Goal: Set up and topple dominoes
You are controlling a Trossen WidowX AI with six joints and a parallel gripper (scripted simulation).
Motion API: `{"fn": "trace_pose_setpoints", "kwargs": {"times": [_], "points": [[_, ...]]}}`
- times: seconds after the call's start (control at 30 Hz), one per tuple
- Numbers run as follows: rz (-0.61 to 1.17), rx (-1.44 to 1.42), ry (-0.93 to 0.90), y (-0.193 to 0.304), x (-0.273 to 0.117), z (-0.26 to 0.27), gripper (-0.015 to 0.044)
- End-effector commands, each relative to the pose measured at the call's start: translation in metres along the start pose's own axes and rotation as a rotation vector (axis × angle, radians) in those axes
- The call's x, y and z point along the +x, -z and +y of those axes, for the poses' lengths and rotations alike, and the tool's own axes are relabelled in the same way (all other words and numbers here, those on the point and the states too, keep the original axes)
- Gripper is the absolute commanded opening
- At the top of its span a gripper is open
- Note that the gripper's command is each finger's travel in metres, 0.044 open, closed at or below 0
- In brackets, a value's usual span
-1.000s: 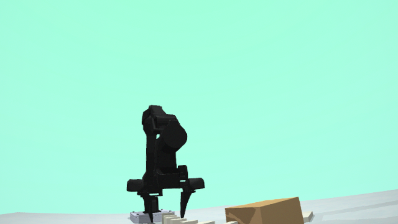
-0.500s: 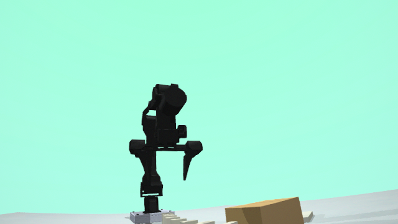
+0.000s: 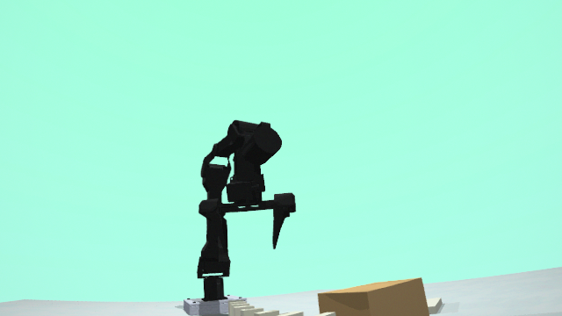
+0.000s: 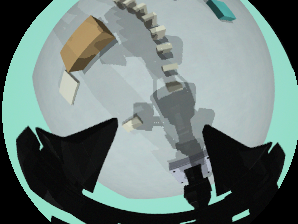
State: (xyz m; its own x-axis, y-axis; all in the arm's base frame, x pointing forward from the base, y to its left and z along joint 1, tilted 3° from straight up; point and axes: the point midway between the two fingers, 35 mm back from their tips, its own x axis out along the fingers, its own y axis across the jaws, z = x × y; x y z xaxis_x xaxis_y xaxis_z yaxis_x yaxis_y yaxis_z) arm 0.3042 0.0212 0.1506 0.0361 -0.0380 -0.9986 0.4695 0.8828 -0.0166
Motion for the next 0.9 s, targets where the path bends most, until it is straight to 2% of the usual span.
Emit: {"fn": "trace_pose_setpoints", "kwargs": {"times": [0.0,0.23,0.87], "points": [[-0.004,0.438,-0.005,0.033,0.026,0.025,0.044],[0.0,0.892,-0.006,0.073,0.056,0.045,0.044],[0.0,0.913,-0.006,0.074,0.057,0.046,0.044]]}}
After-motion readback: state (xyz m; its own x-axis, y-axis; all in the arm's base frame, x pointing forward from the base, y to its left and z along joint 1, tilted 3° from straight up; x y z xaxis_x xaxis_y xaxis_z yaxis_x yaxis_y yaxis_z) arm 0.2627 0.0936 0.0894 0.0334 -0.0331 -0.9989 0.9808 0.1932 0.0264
